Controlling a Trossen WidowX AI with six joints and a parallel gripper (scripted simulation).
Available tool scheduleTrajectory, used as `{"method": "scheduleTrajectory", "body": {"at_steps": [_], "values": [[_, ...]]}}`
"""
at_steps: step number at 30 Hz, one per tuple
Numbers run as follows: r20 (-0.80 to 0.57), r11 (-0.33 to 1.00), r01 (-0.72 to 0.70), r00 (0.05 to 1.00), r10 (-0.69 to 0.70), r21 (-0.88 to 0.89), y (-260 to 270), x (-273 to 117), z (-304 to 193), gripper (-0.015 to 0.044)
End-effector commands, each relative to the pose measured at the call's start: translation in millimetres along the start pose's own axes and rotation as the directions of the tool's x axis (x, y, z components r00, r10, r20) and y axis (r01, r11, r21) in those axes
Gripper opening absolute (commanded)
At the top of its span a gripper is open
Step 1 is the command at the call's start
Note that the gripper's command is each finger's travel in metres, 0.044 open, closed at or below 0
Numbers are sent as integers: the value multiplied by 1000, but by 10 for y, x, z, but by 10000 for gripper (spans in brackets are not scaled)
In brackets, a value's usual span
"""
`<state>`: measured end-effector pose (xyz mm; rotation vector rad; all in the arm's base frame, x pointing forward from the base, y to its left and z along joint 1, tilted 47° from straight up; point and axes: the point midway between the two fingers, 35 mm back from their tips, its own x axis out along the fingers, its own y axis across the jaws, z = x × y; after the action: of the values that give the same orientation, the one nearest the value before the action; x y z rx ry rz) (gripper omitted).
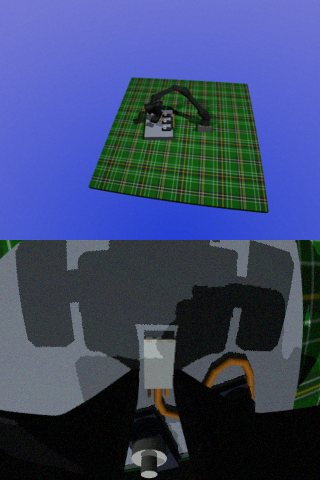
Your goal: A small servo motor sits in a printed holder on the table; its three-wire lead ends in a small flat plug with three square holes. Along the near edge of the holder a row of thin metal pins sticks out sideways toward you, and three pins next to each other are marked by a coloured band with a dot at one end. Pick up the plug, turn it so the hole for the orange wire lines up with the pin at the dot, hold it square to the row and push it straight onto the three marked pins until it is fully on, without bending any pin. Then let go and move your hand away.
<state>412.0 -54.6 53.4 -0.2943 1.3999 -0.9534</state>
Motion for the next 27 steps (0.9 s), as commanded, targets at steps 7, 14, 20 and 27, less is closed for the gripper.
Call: {"method": "scheduleTrajectory", "body": {"at_steps": [7, 14, 20, 27], "values": [[-3, 1000, 6, 1000, -6, -7, -15, 45, -7, 42], [3, 1000, 3, 1000, -3, -16, -6, -151, 3, 0], [11, 1000, 0, 1000, 1, -29, -6, -426, -4, 0], [14, 999, -2, 1000, 2, -40, -26, -550, -40, 0]]}}
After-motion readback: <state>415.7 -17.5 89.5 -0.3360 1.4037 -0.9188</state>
